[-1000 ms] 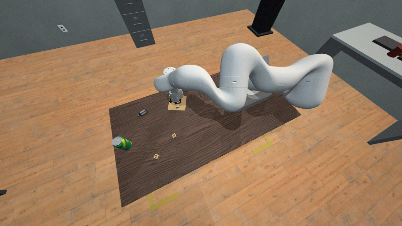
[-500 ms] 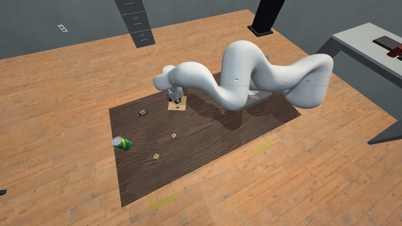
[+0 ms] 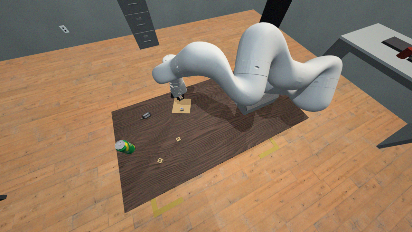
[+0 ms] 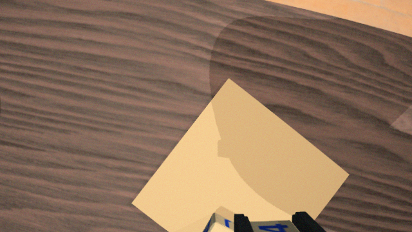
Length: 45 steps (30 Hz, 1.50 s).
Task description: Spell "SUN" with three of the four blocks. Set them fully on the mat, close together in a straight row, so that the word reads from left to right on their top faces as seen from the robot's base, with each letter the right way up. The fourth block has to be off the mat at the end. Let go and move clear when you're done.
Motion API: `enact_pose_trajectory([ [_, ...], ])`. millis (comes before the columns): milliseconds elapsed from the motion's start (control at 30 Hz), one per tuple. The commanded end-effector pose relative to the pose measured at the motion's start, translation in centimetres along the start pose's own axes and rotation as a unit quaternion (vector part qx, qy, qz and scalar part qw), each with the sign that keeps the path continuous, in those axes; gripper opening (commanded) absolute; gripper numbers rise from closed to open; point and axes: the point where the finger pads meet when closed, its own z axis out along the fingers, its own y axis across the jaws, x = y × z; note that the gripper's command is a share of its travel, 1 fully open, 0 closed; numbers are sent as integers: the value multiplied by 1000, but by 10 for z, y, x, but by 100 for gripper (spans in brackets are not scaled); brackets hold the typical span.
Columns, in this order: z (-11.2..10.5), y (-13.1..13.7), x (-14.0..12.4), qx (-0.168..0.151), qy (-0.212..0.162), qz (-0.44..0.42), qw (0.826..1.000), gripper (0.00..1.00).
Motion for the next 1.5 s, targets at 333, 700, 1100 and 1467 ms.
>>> enact_pose_trajectory([
  [333, -10, -1, 0, 0, 0, 2, 1000, 23],
  [700, -10, 1, 4, 1, 0, 111, 994, 23],
  [1100, -10, 3, 10, 1, 0, 244, 970, 23],
  [1467, -10, 5, 14, 1, 0, 356, 935, 23],
])
